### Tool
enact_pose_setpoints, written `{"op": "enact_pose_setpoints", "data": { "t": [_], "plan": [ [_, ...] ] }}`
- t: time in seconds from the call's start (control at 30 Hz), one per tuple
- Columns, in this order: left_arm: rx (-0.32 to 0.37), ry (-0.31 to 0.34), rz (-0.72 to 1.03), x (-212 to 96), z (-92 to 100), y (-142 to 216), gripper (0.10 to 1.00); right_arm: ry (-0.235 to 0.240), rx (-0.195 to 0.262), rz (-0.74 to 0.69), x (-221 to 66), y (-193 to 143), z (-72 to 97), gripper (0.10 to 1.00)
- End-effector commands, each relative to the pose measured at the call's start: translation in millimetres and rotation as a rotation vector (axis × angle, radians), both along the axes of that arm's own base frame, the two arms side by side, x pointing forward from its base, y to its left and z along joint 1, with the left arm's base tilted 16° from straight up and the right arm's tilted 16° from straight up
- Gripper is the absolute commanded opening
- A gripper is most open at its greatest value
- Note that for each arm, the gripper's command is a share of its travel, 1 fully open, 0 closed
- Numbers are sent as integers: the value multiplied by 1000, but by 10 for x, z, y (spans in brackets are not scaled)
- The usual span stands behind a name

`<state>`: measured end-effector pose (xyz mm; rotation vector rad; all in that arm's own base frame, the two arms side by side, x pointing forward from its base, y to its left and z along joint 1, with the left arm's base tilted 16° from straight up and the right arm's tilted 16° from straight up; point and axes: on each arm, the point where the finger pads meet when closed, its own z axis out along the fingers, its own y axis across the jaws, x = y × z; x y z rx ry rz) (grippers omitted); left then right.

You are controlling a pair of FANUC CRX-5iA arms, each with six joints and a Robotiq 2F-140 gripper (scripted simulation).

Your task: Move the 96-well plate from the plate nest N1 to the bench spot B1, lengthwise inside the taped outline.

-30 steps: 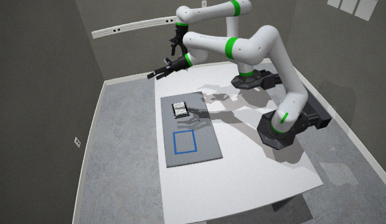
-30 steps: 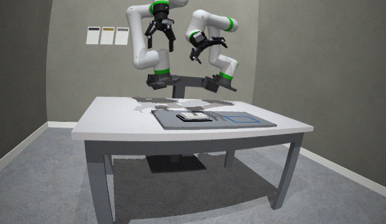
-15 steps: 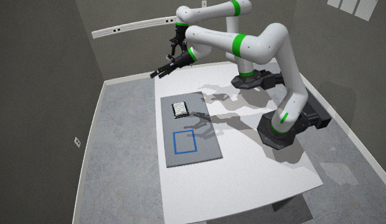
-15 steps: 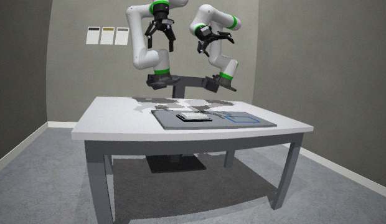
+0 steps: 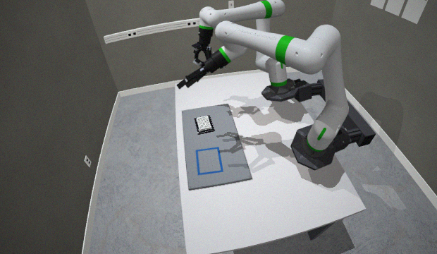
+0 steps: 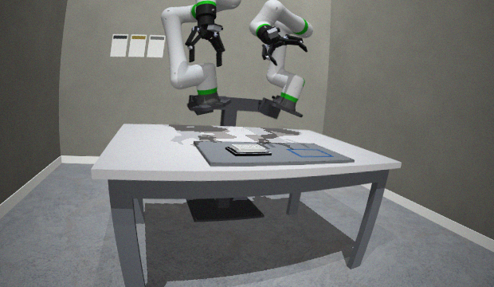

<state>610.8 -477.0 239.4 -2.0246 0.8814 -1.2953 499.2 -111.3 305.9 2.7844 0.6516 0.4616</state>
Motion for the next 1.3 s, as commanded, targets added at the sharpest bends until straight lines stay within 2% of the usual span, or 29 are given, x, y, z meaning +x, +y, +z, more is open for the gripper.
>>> {"op": "enact_pose_setpoints", "data": {
  "t": [0.0,0.27,0.33,0.7,0.83,0.9,1.27],
  "plan": [
    [-11,22,24,-157,125,155,1000,-2,0,0,3,0,8,1000],
    [-33,88,78,-570,348,538,1000,-2,0,0,3,0,8,1000],
    [-33,88,78,-570,348,538,1000,-2,0,0,3,0,8,1000],
    [-62,196,136,-1239,568,1064,1000,-2,0,0,3,0,8,1000],
    [-72,240,151,-1504,623,1248,1000,-2,0,0,3,0,8,1000],
    [-72,240,151,-1504,623,1248,1000,-2,0,0,3,0,8,1000],
    [-95,367,174,-2268,709,1720,1000,-2,0,0,3,0,8,1000]
  ]
}}
